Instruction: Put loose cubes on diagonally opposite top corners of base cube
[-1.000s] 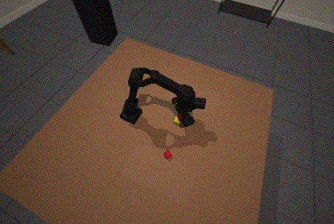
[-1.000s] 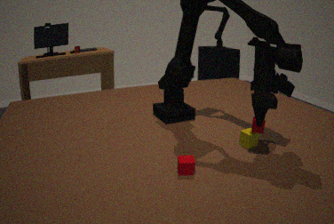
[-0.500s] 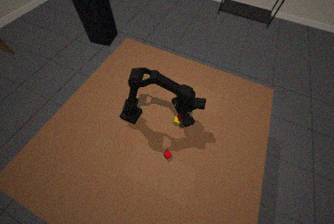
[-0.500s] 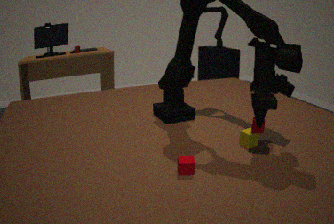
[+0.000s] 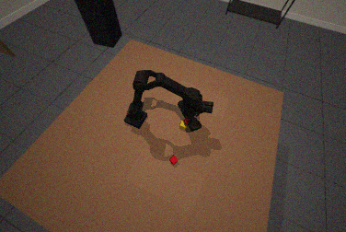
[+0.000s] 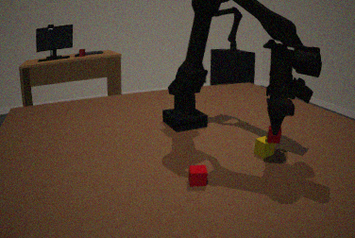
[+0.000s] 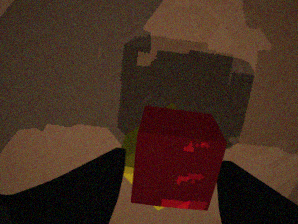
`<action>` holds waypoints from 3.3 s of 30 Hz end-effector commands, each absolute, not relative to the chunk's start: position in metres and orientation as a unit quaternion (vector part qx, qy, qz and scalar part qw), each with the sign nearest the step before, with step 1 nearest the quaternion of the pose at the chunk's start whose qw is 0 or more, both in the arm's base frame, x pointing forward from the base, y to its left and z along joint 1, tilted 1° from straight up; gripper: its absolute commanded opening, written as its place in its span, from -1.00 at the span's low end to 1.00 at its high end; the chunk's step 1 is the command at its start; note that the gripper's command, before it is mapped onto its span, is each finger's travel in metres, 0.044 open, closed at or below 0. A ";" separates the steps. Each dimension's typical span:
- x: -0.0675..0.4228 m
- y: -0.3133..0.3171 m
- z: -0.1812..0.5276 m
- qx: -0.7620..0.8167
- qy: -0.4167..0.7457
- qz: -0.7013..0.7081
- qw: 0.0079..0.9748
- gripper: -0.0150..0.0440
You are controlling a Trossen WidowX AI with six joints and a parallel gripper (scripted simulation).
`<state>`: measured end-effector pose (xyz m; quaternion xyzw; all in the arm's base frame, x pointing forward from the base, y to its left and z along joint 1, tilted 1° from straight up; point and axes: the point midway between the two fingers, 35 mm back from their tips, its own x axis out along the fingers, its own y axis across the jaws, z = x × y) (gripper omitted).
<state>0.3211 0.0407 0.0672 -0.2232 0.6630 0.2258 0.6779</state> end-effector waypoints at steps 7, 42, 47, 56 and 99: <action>0.322 0.041 0.084 -0.224 0.661 0.225 0.680 0.20; 0.311 -0.152 0.122 -0.320 0.626 0.311 0.639 0.41; 0.295 -0.189 0.128 -0.338 0.618 0.329 0.629 0.41; 0.295 -0.192 0.115 -0.339 0.617 0.329 0.629 0.41; 0.296 -0.191 0.018 -0.339 0.617 0.329 0.629 0.32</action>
